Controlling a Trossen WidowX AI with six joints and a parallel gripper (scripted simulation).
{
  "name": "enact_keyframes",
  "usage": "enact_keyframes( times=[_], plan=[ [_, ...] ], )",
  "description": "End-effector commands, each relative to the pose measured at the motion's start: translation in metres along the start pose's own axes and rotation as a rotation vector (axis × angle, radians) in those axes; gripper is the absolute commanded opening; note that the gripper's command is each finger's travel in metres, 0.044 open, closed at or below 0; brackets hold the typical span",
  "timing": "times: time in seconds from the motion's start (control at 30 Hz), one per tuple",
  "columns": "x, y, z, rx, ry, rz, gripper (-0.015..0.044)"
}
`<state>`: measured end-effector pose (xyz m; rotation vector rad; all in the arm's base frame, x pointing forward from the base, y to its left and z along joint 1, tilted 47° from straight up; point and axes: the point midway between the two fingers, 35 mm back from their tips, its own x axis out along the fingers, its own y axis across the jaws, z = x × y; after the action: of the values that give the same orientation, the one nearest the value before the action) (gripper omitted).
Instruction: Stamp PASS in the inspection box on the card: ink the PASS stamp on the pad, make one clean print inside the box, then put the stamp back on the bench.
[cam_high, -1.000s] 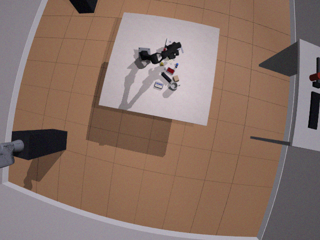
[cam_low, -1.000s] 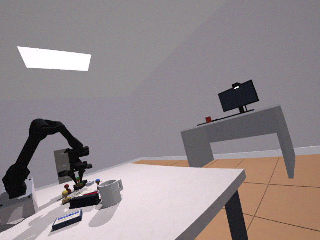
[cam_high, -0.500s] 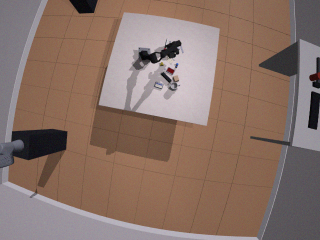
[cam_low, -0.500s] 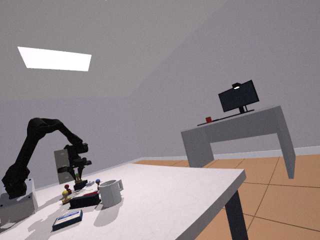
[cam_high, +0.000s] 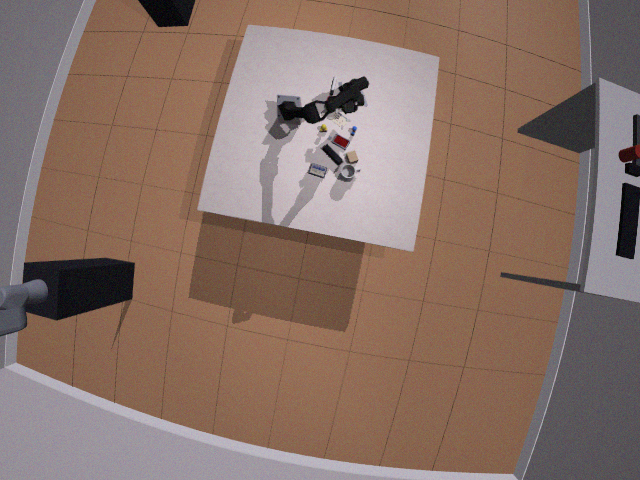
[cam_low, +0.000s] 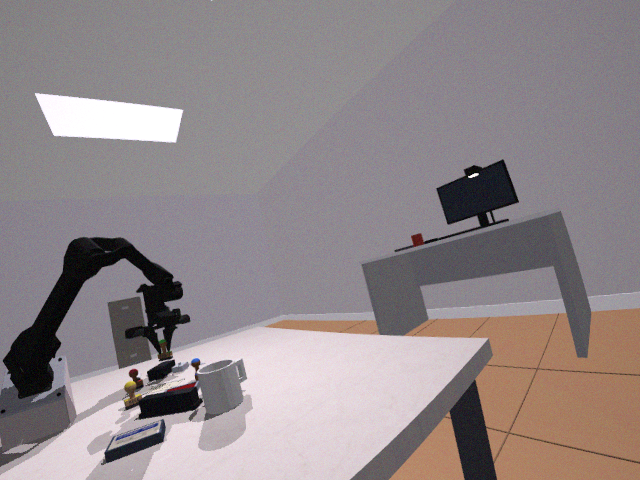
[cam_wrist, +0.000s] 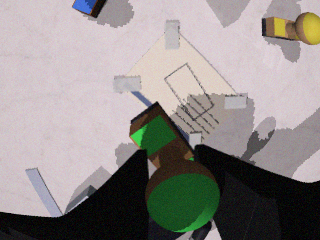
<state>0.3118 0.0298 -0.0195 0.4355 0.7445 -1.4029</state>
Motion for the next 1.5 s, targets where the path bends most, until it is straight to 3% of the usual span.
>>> enact_keyframes(
  times=[0.0, 0.9, 1.47],
  plan=[
    [0.0, 0.013, -0.006, 0.004, 0.003, -0.005, 0.0],
    [0.003, 0.09, -0.049, 0.012, 0.004, -0.001, 0.0],
    [0.026, 0.093, -0.051, 0.012, 0.005, -0.001, 0.0]
  ],
)
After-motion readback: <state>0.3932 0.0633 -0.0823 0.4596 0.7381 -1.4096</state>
